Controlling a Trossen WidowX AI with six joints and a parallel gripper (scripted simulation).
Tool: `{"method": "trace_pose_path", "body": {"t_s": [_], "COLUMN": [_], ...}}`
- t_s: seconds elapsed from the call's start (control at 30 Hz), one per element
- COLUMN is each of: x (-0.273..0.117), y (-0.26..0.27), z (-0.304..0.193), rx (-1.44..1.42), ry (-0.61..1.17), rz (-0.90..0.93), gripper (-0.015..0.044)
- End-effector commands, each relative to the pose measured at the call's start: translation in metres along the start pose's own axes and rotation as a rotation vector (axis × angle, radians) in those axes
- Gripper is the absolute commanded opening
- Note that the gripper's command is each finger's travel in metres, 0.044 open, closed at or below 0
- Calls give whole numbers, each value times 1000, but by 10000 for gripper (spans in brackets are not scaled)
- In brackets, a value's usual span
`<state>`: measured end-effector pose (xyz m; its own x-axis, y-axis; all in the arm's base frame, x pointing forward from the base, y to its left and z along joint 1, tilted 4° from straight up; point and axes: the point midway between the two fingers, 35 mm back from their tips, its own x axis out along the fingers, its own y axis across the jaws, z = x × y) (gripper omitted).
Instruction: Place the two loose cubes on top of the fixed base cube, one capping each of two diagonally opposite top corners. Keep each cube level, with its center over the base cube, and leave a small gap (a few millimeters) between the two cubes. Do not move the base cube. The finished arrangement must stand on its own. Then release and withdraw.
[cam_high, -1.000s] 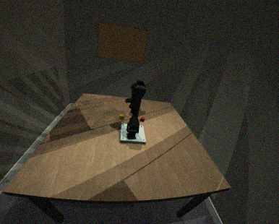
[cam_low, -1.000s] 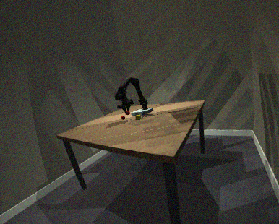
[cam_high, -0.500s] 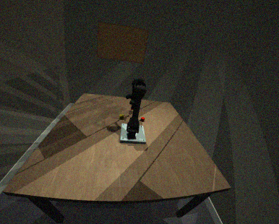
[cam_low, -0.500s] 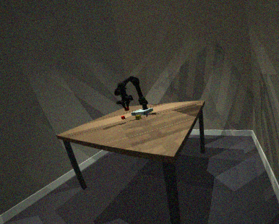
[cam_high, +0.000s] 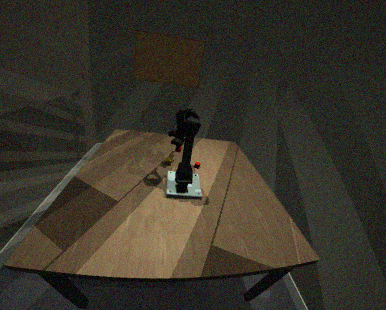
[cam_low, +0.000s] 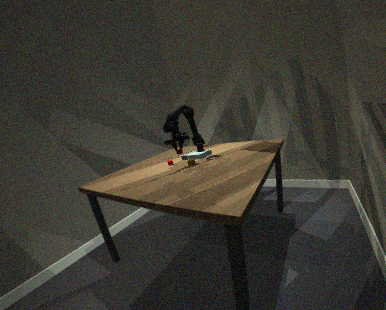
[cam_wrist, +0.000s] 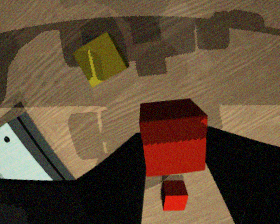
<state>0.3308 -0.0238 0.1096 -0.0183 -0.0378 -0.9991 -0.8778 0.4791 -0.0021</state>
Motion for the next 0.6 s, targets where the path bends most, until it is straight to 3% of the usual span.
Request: {"method": "trace_pose_path", "body": {"t_s": [0.0,0.57], "x": [6,21], "y": [6,31], "z": [10,52], "rx": [50,296], "ry": [-2,-4], "rz": [8,11], "gripper": [105,105]}}
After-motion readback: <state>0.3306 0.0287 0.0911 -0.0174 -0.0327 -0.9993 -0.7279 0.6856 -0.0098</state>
